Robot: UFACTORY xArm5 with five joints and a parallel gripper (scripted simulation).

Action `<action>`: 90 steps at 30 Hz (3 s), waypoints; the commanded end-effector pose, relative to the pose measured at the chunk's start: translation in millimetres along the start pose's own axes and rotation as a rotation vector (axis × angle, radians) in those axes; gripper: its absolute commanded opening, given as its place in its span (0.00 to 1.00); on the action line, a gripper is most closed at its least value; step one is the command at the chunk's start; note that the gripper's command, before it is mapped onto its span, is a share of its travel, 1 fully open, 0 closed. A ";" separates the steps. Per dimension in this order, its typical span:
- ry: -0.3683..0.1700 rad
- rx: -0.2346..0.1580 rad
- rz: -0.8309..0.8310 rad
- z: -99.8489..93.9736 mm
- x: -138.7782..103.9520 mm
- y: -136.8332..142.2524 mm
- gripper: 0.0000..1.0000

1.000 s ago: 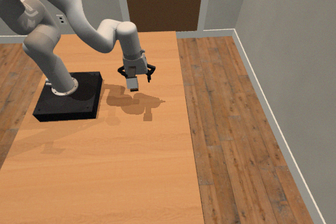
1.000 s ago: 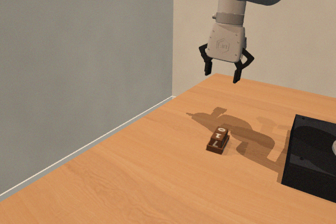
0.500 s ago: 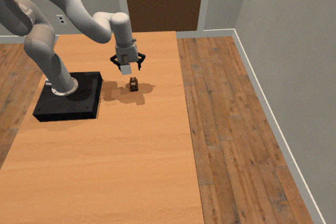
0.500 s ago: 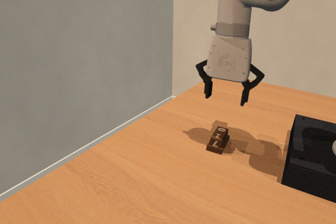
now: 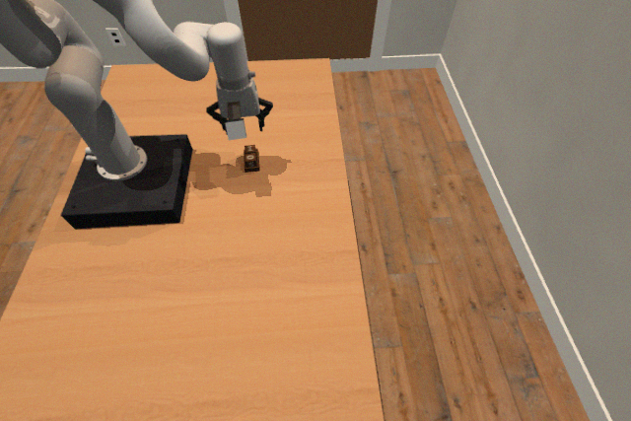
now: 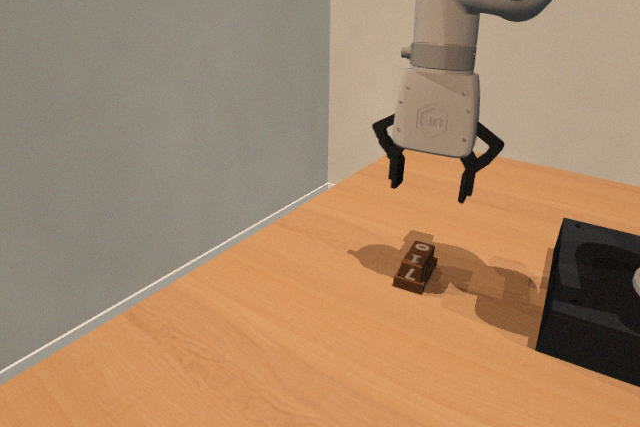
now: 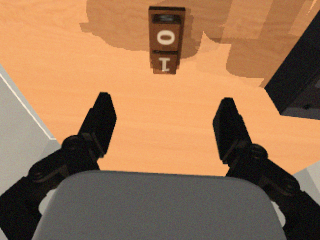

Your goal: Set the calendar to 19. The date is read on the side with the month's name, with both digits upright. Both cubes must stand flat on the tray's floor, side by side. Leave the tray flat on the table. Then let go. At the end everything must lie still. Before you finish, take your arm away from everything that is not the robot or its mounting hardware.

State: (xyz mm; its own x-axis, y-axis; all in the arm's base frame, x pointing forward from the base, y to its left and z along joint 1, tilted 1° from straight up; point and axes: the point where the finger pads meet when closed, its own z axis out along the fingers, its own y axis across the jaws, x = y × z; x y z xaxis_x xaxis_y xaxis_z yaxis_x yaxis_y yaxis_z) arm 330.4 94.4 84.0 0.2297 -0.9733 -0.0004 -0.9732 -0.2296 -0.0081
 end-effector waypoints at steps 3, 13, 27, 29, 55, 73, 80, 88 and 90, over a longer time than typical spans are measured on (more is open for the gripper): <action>0.000 0.003 0.058 -0.7 0.9 0.2 1.00; -0.001 0.003 0.365 0.7 6.3 7.0 1.00; -0.001 0.003 0.804 3.0 13.7 17.0 1.00; -0.001 0.003 0.821 3.1 14.0 17.3 1.00; -0.003 0.004 1.698 8.4 27.3 37.7 1.00; -0.004 0.004 2.163 11.6 33.7 48.6 1.00; -0.004 0.004 2.168 12.0 33.8 48.8 1.00; -0.004 0.003 2.168 32.5 33.9 49.3 1.00; -0.004 0.003 2.168 41.5 33.9 49.3 1.00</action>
State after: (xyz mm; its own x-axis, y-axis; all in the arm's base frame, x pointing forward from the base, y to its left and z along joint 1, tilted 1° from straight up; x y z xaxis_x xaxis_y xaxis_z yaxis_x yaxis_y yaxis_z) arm 288.7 49.8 56.5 -0.9339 0.3575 -0.0079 0.3575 0.9339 0.0047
